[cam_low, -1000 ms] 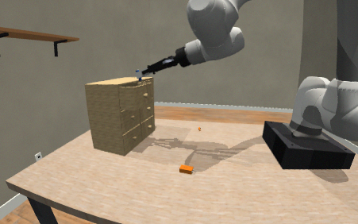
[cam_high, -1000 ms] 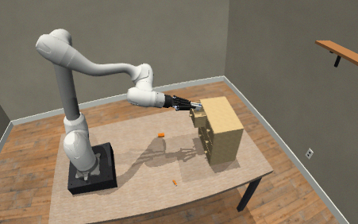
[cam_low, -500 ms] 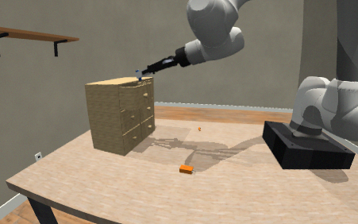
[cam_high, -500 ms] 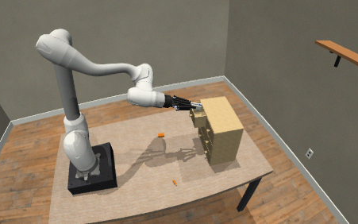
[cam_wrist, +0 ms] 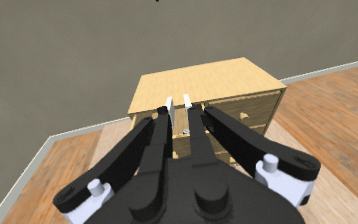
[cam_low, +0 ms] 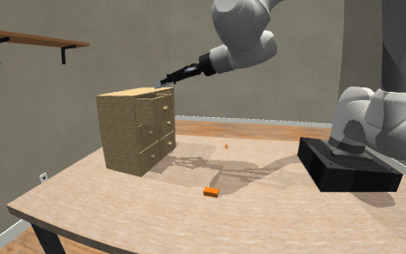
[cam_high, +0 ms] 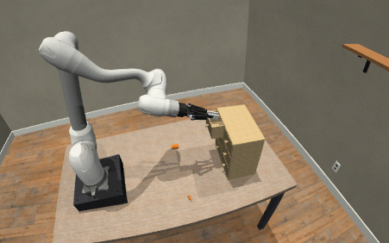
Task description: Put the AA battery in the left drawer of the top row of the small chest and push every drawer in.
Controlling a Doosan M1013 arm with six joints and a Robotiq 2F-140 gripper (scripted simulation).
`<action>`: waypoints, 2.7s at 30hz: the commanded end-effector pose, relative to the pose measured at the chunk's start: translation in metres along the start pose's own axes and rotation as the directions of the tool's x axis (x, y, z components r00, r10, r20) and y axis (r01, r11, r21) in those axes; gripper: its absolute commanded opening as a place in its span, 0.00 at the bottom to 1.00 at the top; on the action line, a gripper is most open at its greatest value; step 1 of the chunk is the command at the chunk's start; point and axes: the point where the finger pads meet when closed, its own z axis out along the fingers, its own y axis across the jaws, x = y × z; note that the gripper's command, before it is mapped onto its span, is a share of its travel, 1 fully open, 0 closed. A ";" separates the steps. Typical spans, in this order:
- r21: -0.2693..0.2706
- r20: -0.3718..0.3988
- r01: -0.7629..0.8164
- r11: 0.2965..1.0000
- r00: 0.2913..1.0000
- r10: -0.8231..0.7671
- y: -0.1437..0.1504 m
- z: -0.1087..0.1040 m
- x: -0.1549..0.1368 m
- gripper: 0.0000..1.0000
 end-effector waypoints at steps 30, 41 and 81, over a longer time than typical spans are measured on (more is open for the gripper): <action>0.000 0.000 0.000 1.000 1.000 0.000 0.000 -0.015 -0.004 1.00; 0.000 0.000 0.000 1.000 1.000 0.000 0.000 -0.062 -0.019 1.00; 0.000 0.001 0.000 1.000 1.000 0.000 0.000 -0.168 -0.050 1.00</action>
